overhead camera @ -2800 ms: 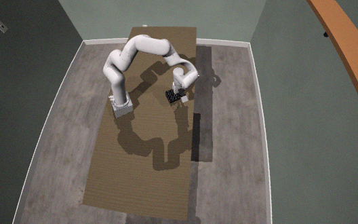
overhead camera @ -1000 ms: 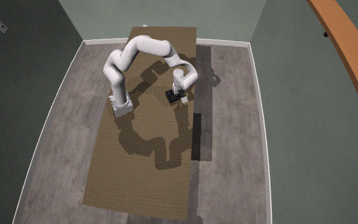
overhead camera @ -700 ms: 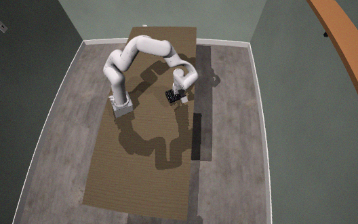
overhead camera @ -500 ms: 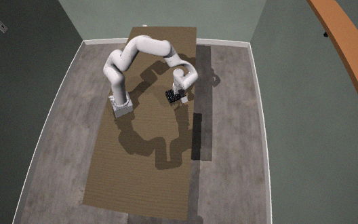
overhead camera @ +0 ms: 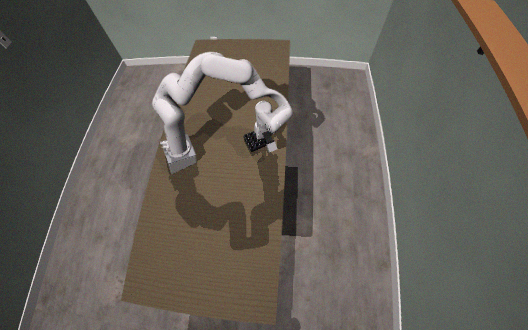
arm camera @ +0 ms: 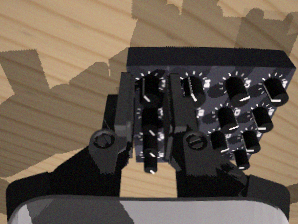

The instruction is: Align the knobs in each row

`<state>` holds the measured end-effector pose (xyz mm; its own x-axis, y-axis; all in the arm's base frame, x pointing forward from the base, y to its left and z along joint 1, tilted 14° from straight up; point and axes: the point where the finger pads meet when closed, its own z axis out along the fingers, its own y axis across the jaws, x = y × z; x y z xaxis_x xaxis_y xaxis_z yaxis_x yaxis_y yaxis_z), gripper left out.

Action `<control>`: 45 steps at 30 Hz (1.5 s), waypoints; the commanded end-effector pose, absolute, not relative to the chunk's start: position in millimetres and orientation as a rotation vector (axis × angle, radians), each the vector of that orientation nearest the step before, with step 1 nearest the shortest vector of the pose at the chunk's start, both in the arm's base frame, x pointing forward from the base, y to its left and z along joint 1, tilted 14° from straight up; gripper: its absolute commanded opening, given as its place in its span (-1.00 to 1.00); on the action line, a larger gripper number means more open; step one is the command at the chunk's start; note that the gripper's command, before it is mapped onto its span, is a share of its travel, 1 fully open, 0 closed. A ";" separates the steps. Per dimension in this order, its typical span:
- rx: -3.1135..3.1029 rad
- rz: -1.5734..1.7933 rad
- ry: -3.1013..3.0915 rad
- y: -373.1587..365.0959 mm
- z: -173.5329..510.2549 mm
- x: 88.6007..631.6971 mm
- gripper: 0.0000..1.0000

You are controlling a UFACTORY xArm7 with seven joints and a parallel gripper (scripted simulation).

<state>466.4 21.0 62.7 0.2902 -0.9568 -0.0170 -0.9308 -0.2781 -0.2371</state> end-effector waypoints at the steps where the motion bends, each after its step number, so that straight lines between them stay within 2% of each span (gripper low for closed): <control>1: -2.352 -0.193 1.749 20.5 63.9 467.2 -0.61; 5: -2.352 -0.193 1.749 20.5 63.9 467.2 -0.61; 6: -2.352 -0.193 1.749 20.5 63.9 467.2 -0.84; 45: -2.358 -0.194 1.741 20.5 63.9 467.2 -0.84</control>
<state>466.3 21.0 62.6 0.2920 -0.9563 -0.0165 -0.9303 -0.2800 -0.2370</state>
